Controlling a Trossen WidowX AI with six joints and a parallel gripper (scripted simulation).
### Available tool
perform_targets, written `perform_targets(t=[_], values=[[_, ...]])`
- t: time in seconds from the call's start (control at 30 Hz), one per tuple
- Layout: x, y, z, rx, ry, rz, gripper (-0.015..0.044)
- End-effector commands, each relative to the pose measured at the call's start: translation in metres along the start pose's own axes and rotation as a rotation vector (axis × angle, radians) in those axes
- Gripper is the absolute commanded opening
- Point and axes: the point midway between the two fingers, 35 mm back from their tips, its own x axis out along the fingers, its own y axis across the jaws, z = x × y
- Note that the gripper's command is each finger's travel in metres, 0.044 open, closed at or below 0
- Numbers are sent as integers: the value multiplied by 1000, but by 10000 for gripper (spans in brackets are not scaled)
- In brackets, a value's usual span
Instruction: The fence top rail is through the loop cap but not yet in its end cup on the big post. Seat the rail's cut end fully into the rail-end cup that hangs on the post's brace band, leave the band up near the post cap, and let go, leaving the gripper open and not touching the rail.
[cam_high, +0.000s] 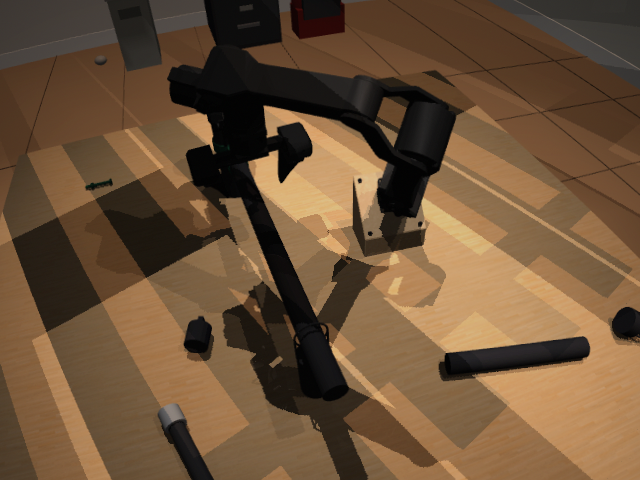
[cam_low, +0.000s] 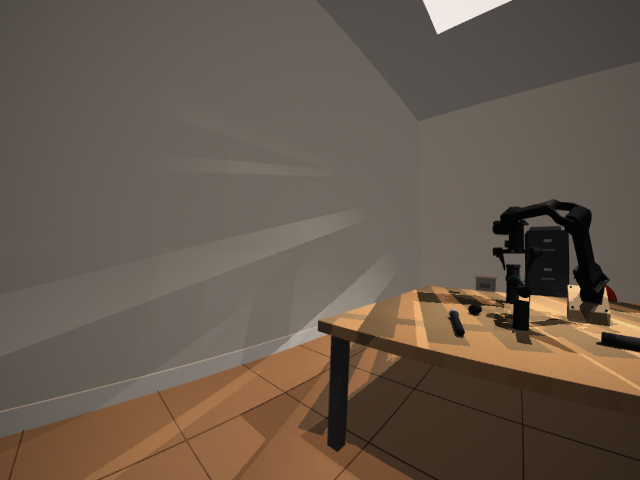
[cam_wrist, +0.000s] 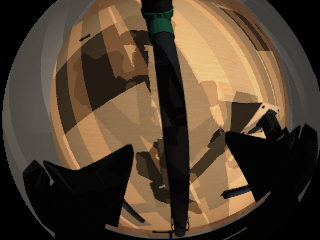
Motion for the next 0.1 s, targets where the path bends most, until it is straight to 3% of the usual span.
perform_targets(t=[0.0, 0.07], values=[[0, -1, 0, -3, -2, -4, 440], [0, -1, 0, -3, -2, -4, 440]])
